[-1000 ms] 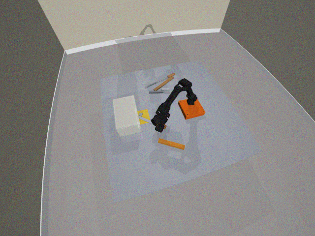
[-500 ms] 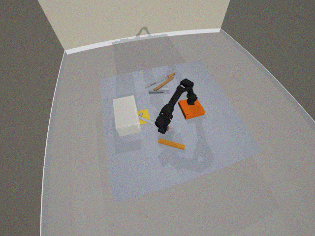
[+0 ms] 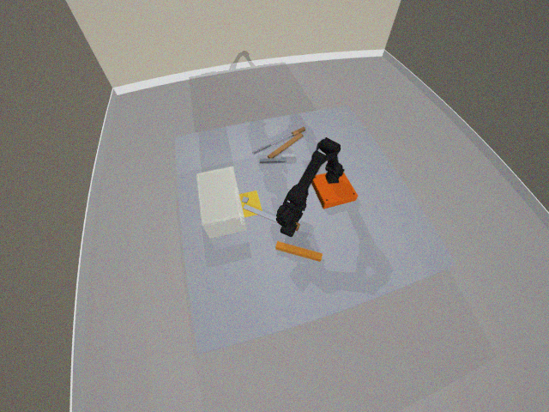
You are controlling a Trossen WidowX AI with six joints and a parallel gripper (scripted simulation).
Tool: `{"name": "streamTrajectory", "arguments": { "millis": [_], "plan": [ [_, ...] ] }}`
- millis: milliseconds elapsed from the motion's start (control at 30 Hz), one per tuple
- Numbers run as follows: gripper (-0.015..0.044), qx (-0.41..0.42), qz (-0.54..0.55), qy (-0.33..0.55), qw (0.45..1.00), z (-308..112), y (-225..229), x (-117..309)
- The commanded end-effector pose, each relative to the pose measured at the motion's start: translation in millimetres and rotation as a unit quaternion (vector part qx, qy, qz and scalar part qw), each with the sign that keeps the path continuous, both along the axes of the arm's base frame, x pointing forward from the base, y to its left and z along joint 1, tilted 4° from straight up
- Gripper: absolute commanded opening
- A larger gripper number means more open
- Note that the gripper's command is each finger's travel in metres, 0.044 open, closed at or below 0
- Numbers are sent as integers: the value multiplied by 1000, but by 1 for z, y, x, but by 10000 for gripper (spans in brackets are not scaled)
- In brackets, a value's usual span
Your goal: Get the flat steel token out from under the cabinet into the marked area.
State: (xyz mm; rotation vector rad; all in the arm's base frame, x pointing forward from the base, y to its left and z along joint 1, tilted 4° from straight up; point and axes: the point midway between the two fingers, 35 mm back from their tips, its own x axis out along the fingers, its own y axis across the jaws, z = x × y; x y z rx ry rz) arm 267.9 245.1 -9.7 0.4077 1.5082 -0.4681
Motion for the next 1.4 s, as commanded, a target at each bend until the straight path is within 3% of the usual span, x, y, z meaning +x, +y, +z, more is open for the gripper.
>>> {"name": "streamTrajectory", "arguments": {
  "millis": [0, 1367],
  "plan": [
    [0, -1, 0, 2, 1000, -1, 5, -8],
    [0, 1, 1, 4, 1000, 1, 31, -47]
  ]
}}
